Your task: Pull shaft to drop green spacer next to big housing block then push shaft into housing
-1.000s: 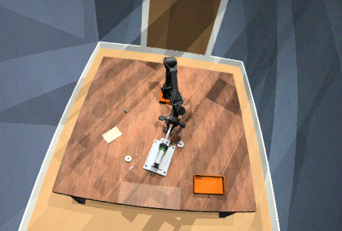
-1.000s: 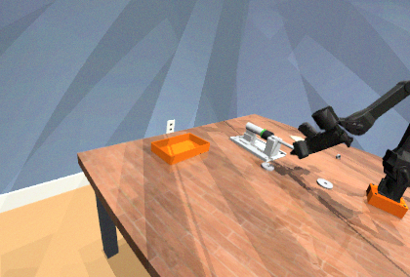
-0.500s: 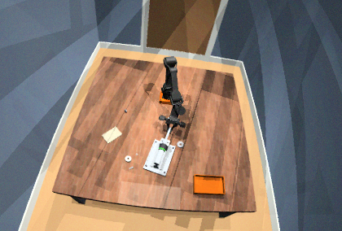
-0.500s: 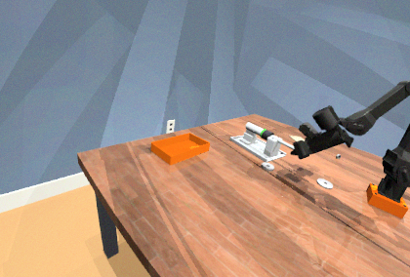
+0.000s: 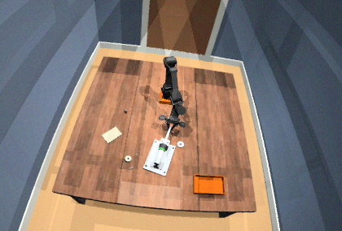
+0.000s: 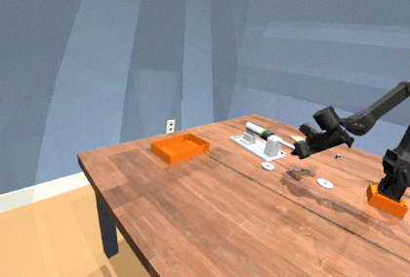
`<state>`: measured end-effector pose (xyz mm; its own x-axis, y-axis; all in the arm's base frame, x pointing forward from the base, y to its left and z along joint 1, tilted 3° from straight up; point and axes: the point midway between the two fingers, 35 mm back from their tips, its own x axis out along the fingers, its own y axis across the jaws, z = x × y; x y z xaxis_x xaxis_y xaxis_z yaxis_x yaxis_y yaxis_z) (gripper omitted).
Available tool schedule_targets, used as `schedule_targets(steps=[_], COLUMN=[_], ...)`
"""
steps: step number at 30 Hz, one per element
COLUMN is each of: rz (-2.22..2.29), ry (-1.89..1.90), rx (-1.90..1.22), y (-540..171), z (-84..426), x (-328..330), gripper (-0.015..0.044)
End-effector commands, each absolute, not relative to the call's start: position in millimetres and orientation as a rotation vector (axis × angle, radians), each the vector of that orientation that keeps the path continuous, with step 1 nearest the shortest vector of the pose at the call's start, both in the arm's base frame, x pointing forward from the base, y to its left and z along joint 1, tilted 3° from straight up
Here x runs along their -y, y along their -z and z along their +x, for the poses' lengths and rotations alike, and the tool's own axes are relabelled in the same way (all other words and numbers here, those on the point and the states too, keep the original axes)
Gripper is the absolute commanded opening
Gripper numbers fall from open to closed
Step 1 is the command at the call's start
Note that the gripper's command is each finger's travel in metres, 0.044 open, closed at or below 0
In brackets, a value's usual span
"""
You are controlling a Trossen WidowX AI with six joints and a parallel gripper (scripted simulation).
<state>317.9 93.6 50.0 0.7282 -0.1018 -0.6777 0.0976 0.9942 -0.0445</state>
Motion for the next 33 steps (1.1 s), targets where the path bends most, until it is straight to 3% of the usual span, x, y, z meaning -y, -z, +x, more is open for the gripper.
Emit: schedule_targets(steps=[1,33], rz=[-0.003,-0.003], ry=[0.114,0.114], rx=[-0.749,-0.75], y=[-49.0,-48.8], z=[316.2,312.3], x=[-93.1,-93.5], gripper=[0.0,0.0])
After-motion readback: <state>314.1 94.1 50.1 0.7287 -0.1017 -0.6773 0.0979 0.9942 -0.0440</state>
